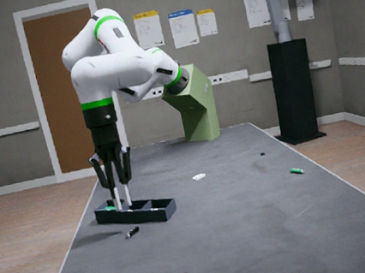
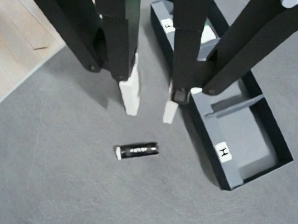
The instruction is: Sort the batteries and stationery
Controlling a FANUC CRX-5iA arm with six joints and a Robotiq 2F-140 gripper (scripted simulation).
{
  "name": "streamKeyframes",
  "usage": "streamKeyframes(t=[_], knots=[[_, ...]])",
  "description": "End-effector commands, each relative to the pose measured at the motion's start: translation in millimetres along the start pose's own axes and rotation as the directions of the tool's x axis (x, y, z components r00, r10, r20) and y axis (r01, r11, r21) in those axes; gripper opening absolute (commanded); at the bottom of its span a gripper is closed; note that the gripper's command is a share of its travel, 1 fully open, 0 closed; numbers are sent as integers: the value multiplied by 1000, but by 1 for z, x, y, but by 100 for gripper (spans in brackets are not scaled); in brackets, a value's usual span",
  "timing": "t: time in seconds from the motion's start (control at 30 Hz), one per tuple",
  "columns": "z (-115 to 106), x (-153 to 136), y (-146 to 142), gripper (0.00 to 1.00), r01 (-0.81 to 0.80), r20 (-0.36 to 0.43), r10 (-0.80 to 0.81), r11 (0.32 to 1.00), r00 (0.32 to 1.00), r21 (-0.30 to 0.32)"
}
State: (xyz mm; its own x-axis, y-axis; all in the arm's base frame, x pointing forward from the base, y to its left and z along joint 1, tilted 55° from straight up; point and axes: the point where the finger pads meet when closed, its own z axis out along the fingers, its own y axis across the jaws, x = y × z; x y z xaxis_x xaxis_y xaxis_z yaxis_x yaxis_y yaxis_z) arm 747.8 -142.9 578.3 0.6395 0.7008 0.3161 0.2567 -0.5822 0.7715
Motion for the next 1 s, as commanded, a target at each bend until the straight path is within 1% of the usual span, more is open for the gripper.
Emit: streamKeyframes(t=[0.0,0.03,0.2,0.37,0.5,0.57,0.6,0.73,0.97], knots=[[2,32,10,26,-104,19,104,995,994,4],[2,40,11,26,-180,14,180,984,984,-2],[2,40,11,26,-306,4,306,952,952,-9],[2,40,11,26,-437,5,437,899,899,-9],[2,40,11,26,-535,8,535,845,845,-9],[2,40,11,26,-535,8,535,845,845,-9],[2,40,11,26,-603,12,603,798,798,-8],[2,40,11,26,-680,18,681,733,733,-9],[2,40,11,26,-810,27,810,586,585,-16]])
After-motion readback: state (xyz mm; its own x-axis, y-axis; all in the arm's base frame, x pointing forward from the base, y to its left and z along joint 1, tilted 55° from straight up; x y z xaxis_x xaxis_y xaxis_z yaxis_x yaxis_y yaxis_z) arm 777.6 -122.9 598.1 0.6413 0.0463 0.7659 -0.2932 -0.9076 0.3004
